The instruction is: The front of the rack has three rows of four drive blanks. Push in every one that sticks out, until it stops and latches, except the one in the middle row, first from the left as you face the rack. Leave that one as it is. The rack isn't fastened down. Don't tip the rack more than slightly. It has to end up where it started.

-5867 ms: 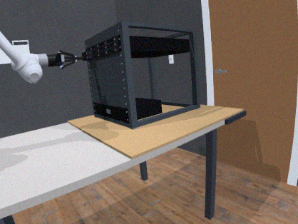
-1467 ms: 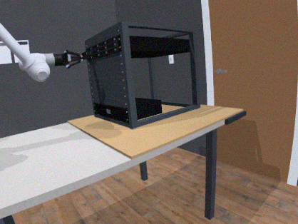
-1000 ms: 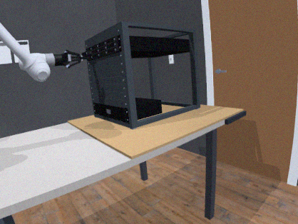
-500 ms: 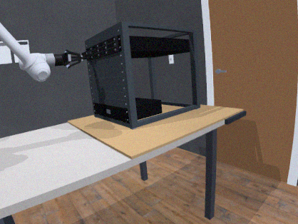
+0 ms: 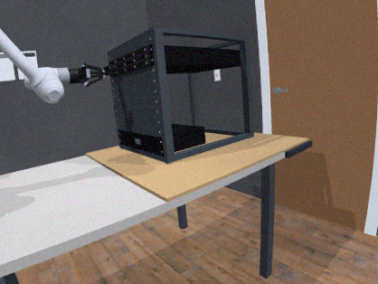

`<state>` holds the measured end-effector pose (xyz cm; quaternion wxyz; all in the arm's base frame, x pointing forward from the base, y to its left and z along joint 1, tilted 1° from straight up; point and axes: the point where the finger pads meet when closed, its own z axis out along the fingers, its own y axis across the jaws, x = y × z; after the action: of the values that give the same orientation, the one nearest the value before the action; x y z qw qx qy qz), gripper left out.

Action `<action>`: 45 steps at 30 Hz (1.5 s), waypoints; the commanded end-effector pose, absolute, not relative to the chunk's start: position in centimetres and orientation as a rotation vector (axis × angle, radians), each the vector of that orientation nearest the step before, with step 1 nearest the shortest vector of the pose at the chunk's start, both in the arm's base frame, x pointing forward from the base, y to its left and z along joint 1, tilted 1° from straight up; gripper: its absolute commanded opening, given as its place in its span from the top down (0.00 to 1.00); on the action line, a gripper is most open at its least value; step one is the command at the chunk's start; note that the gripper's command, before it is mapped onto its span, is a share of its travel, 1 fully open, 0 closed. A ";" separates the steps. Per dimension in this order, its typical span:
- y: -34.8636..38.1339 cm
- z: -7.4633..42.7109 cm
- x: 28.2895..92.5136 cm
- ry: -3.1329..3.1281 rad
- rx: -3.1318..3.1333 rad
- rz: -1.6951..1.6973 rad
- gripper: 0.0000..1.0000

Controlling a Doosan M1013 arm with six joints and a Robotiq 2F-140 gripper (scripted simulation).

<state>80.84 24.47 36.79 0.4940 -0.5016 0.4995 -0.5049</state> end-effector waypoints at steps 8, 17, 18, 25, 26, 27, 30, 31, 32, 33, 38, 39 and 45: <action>24.5 36.9 80.8 1.210 -1.215 -1.225 0.90; 24.5 36.9 79.3 1.210 -1.215 -1.225 0.90; 24.5 36.9 79.3 1.210 -1.215 -1.225 0.90; 24.5 36.9 75.2 1.210 -1.215 -1.225 0.90; 24.5 36.9 74.7 1.210 -1.215 -1.225 0.90; 24.5 36.9 74.2 1.210 -1.215 -1.225 0.90; 24.5 36.9 73.1 1.210 -1.215 -1.225 0.90; 24.5 36.9 72.9 1.210 -1.215 -1.225 0.90; 24.5 36.9 72.7 1.210 -1.215 -1.225 0.90; 24.5 36.9 72.7 1.210 -1.215 -1.225 0.90; 24.5 36.9 72.6 1.210 -1.215 -1.225 0.00; 24.5 36.9 72.6 1.210 -1.215 -1.225 0.00; 24.5 36.9 72.6 1.210 -1.215 -1.225 0.00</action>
<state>72.62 24.54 36.81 0.4940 -0.5015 0.4994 -0.5050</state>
